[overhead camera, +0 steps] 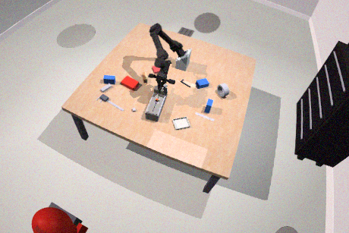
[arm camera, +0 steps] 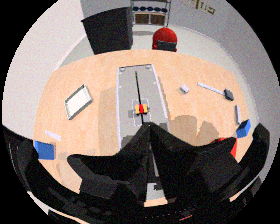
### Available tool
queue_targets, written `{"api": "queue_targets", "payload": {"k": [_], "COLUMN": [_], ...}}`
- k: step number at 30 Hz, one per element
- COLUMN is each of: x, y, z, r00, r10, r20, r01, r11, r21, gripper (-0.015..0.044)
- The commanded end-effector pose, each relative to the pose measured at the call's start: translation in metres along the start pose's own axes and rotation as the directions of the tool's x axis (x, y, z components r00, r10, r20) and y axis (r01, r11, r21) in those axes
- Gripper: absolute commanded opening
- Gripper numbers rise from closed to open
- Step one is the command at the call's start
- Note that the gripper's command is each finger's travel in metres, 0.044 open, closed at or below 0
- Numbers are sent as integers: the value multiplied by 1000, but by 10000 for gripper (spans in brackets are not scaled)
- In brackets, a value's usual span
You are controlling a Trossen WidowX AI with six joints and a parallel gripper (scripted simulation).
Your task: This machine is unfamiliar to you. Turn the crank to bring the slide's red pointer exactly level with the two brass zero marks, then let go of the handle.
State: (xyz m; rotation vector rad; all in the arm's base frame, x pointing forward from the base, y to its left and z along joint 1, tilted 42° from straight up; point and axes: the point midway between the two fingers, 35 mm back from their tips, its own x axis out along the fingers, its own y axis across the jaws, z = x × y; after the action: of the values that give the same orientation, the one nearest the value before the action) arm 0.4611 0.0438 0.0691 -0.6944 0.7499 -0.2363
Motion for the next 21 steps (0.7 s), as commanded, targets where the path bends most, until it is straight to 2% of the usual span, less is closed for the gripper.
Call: {"api": "queue_targets", "payload": {"k": [1,4,21], "x": [0,0,0], "y": [0,0,0], "z": [0,0,0], "r00": [1000,1000,1000], "r10": [0,0,0], "r20": [0,0,0], "r01": [0,0,0], "r11": [1000,1000,1000], "r21": [0,0,0], "gripper": [0,0,440]}}
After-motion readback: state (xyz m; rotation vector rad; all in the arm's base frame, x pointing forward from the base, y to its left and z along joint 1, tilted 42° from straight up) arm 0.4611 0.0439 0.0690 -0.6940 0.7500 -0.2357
